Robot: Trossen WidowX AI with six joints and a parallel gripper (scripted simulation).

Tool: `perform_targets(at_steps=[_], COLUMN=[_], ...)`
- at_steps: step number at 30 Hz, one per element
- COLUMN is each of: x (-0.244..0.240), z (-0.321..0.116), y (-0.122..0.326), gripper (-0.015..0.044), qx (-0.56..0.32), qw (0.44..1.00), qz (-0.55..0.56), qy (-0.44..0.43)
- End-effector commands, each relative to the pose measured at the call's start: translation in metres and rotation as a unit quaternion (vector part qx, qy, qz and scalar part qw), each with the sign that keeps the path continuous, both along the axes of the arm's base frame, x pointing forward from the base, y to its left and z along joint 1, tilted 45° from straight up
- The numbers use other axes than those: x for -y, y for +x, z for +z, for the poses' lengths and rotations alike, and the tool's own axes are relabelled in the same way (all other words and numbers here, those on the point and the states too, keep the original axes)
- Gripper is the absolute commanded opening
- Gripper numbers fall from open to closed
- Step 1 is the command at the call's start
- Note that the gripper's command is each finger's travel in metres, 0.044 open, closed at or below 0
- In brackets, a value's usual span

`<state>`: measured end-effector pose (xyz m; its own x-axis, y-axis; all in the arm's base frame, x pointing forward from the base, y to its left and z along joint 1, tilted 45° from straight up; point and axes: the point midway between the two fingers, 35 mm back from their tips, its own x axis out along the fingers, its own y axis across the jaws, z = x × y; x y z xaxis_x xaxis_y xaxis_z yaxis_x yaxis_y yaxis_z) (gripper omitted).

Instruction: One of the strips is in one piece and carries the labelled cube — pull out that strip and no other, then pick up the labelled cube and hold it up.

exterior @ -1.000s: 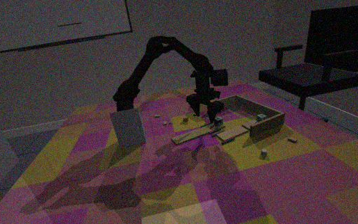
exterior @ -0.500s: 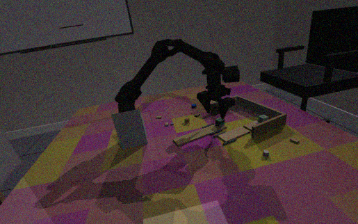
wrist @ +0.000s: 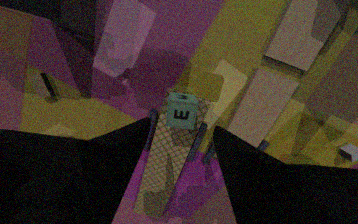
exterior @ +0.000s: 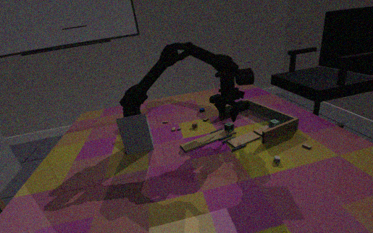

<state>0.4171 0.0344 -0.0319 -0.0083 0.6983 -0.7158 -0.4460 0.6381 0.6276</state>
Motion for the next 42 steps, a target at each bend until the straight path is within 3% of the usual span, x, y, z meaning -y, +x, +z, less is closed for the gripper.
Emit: perform_targets(at_steps=[1,30,34,42], x=[-0.006,-0.034,-0.033,-0.033], z=[-0.005,-0.033,-0.031,-0.031], y=[0.000,-0.001,0.001,0.001], gripper=[0.0250,0.0250,0.0145,0.0072], qx=[-0.001,-0.001,0.003,0.003], qw=[1.000,1.000,1.000,1.000], qz=[-0.001,-0.001,0.001,0.001], qy=[0.002,0.004,0.001,0.001])
